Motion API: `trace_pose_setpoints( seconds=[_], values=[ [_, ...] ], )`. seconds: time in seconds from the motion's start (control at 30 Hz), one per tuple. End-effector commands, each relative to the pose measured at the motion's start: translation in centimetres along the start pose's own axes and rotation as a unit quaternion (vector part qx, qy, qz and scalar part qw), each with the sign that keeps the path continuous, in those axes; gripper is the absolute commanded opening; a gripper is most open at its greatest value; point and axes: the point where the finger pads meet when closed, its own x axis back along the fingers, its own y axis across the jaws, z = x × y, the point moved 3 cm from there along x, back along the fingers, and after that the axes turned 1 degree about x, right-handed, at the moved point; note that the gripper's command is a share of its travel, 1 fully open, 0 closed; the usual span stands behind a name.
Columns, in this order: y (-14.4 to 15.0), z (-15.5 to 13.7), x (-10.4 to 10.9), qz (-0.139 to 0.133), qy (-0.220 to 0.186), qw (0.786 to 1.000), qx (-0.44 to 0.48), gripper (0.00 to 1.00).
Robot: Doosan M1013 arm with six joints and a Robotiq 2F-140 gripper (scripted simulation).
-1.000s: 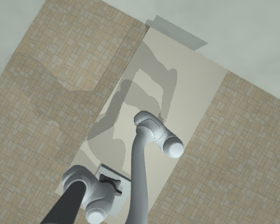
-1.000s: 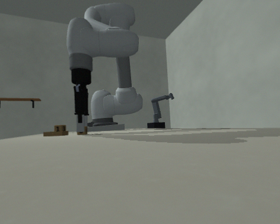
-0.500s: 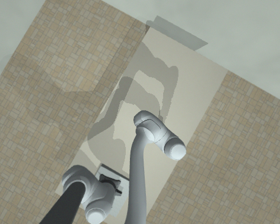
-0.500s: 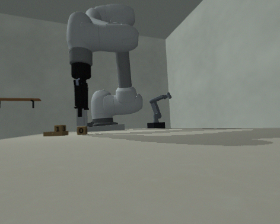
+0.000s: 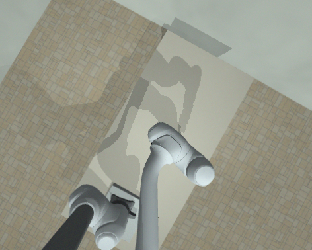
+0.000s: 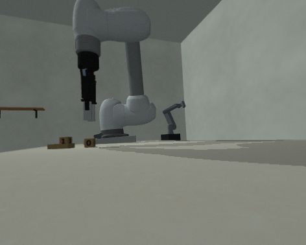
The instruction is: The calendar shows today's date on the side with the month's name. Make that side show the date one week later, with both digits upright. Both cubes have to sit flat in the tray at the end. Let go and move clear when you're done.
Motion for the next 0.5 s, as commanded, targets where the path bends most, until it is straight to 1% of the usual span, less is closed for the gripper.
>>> trace_pose_setpoints(
  seconds=[0.0,0.1,0.13,0.47],
  values=[
    [0.00,0.00,0.40,0.000,0.000,1.000,0.000,0.36],
    [0.00,0.00,0.49,0.000,0.000,1.000,0.000,0.36],
    [0.00,0.00,0.49,0.000,0.000,1.000,0.000,1.00],
    [0.00,0.00,0.49,0.000,0.000,1.000,0.000,1.00]
  ],
)
